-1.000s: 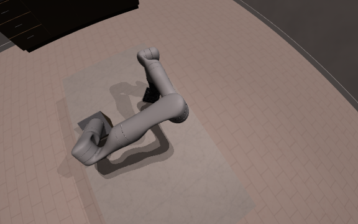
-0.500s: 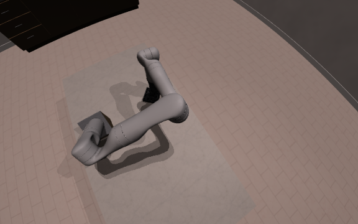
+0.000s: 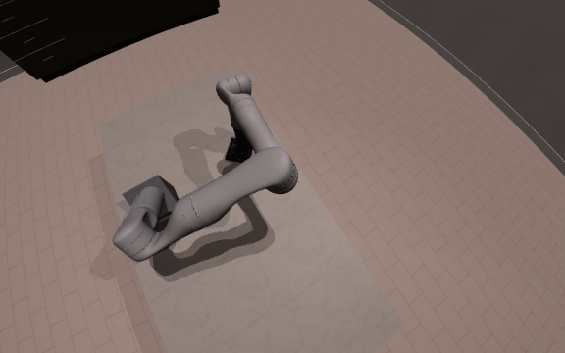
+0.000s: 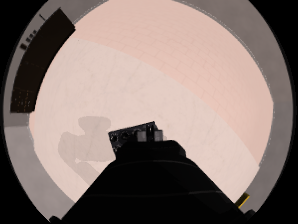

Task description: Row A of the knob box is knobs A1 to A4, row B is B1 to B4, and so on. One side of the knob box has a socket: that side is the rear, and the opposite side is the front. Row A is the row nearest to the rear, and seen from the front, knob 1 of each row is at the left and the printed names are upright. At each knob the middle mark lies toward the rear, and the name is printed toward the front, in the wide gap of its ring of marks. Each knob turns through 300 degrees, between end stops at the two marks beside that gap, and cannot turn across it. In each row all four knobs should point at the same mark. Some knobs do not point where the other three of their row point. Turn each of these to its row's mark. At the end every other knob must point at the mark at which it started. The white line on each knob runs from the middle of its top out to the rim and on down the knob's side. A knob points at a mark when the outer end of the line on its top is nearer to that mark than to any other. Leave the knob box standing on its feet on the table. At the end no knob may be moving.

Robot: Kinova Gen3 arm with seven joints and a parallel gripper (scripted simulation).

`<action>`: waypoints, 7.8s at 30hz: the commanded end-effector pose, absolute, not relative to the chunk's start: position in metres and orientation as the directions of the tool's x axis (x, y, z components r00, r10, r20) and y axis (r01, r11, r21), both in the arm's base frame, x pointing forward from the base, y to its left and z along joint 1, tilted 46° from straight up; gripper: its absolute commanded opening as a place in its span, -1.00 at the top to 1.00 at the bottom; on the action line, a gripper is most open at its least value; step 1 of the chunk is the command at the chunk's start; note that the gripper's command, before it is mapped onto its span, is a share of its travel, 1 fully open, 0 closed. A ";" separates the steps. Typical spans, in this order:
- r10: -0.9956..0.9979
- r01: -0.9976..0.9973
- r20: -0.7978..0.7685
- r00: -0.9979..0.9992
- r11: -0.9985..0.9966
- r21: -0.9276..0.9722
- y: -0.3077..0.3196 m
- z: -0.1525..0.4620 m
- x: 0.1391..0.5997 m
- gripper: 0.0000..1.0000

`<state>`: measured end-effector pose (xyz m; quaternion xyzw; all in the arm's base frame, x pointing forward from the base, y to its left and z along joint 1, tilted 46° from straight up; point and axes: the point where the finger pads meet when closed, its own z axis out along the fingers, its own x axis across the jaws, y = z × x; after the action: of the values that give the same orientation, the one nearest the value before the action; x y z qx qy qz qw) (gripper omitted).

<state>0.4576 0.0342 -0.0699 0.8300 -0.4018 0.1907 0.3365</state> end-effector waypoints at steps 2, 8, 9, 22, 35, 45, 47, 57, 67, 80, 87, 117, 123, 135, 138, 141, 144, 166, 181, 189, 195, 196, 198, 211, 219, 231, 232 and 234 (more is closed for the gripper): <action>-0.539 -0.795 0.587 0.604 -0.452 0.404 0.035 -0.069 0.458 0.40; -0.539 -0.795 0.587 0.604 -0.452 0.404 0.035 -0.069 0.458 0.40; -0.539 -0.795 0.587 0.604 -0.452 0.404 0.035 -0.069 0.458 0.40; -0.538 -0.794 0.586 0.606 -0.453 0.405 0.035 -0.069 0.458 0.40; -0.501 -0.744 0.553 0.666 -0.494 0.450 0.035 -0.069 0.458 0.40; -0.416 -0.629 0.475 0.776 -0.567 0.532 0.035 -0.069 0.458 0.40; -0.416 -0.629 0.475 0.776 -0.567 0.532 0.035 -0.069 0.458 0.40; -0.328 -0.509 0.392 0.860 -0.622 0.595 0.035 -0.069 0.458 0.40; -0.296 -0.464 0.361 0.884 -0.638 0.615 0.035 -0.069 0.458 0.40; -0.293 -0.460 0.358 0.886 -0.639 0.616 0.035 -0.069 0.458 0.40; -0.293 -0.460 0.358 0.886 -0.639 0.616 0.035 -0.069 0.458 0.07; -0.293 -0.460 0.358 0.886 -0.639 0.616 0.049 -0.056 0.457 0.07; -0.293 -0.460 0.358 0.886 -0.639 0.616 0.059 -0.045 0.456 0.07; -0.293 -0.460 0.358 0.886 -0.639 0.616 0.062 -0.043 0.456 0.07; -0.293 -0.460 0.358 0.886 -0.639 0.616 0.062 -0.043 0.456 0.07; -0.293 -0.460 0.358 0.886 -0.639 0.616 0.062 -0.043 0.456 0.07; -0.294 -0.461 0.359 0.886 -0.639 0.616 0.062 -0.043 0.456 0.07; -0.370 -0.568 0.433 0.822 -0.599 0.565 0.065 -0.042 0.452 0.07; -0.544 -0.803 0.593 0.594 -0.450 0.391 0.068 -0.038 0.439 0.07; -0.616 -0.896 0.653 0.441 -0.346 0.278 0.068 -0.036 0.432 0.07; -0.671 -0.964 0.694 0.260 -0.221 0.147 0.067 -0.032 0.422 0.07; -0.678 -0.972 0.699 0.227 -0.199 0.124 0.067 -0.032 0.421 0.07; -0.690 -0.985 0.706 0.162 -0.153 0.077 0.067 -0.030 0.417 0.07; -0.699 -0.981 0.690 -0.187 0.095 -0.169 0.063 -0.023 0.397 0.07; -0.673 -0.937 0.653 -0.346 0.210 -0.280 0.060 -0.020 0.387 0.07; -0.603 -0.829 0.571 -0.557 0.364 -0.425 0.056 -0.014 0.371 0.07; -0.598 -0.821 0.566 -0.568 0.372 -0.433 0.056 -0.014 0.370 0.07; -0.598 -0.821 0.566 -0.568 0.372 -0.433 0.056 -0.014 0.370 0.07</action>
<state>0.3700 0.0545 -0.0153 0.4356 -0.8130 0.3509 0.1615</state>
